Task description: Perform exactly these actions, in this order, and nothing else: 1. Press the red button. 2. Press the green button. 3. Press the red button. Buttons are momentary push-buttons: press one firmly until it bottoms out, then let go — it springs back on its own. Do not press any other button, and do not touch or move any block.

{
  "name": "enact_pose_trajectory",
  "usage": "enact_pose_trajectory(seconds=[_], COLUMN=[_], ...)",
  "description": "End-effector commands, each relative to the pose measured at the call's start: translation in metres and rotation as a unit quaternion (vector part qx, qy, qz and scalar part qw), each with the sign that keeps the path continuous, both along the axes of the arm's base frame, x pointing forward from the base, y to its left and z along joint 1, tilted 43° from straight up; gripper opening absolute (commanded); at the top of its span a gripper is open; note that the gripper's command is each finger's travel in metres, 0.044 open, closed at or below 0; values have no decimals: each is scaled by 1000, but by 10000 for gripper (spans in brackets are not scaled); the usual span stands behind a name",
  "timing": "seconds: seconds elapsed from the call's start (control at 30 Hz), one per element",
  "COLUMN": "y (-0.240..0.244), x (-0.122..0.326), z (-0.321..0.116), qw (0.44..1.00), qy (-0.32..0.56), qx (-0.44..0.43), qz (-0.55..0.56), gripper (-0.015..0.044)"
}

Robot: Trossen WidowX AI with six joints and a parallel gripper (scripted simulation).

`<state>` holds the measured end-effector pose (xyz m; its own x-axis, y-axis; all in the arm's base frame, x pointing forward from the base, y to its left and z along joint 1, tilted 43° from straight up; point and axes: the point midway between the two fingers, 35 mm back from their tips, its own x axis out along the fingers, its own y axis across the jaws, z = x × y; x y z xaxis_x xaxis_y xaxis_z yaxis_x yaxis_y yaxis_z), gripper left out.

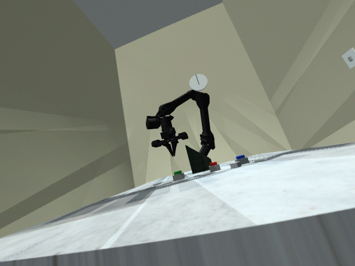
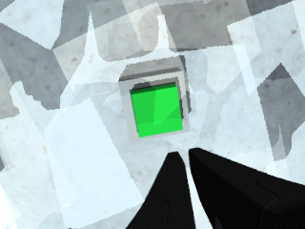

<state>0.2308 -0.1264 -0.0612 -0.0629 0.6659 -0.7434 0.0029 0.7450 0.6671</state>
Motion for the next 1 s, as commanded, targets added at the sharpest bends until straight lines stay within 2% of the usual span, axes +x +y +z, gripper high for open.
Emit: enact_pose_trajectory(seconds=[0.0,0.13,0.3,0.53,0.8,0.97], y=[-7,6,57,122,125,164], x=[0,3,6,-15,-15,-20], z=[11,27,78,128,127,86], qw=[1000,1000,1000,1000,1000,1000], qy=[0,1,1,3,3,2], qx=[1,-1,-1,7,7,8], qz=[5,5,4,5,5,5], gripper=[20,20,20,20,20,20])
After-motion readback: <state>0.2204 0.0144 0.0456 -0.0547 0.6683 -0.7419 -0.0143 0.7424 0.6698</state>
